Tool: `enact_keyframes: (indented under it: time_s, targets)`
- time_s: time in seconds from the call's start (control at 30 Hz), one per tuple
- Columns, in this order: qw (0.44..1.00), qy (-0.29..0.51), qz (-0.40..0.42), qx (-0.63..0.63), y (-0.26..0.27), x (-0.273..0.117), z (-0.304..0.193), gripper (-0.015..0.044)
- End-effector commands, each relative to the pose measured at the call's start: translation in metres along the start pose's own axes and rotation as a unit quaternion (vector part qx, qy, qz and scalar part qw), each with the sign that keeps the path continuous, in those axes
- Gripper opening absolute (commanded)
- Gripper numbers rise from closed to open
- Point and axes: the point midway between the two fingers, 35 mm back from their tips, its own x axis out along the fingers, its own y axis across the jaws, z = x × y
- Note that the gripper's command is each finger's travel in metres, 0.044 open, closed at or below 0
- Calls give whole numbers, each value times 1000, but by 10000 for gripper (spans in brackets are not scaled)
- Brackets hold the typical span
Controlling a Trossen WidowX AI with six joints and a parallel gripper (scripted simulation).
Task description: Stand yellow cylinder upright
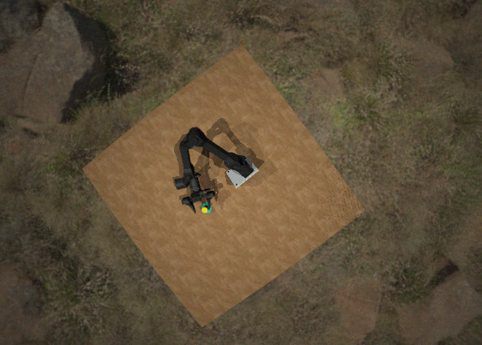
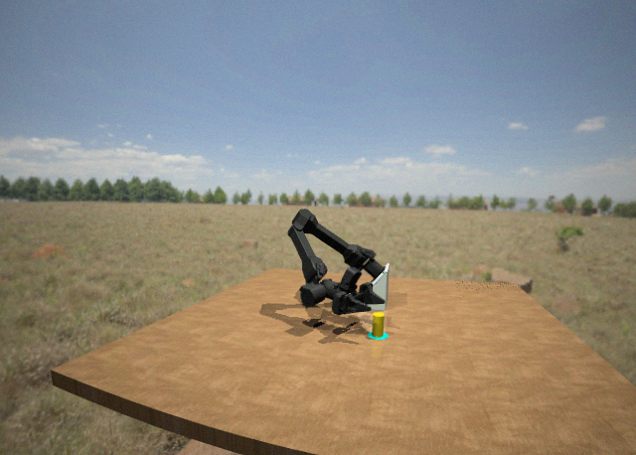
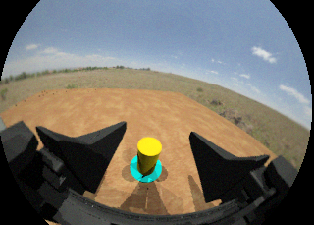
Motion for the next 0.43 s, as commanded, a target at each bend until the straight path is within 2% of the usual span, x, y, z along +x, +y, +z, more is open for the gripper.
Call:
enact_keyframes:
  time_s: [0.0,0.23,0.4]
  targets:
    - [1000,-2,2,2,5,-2,31,400]
    - [1000,-2,2,4,7,-3,51,400]
    - [992,84,65,66,12,15,48,400]
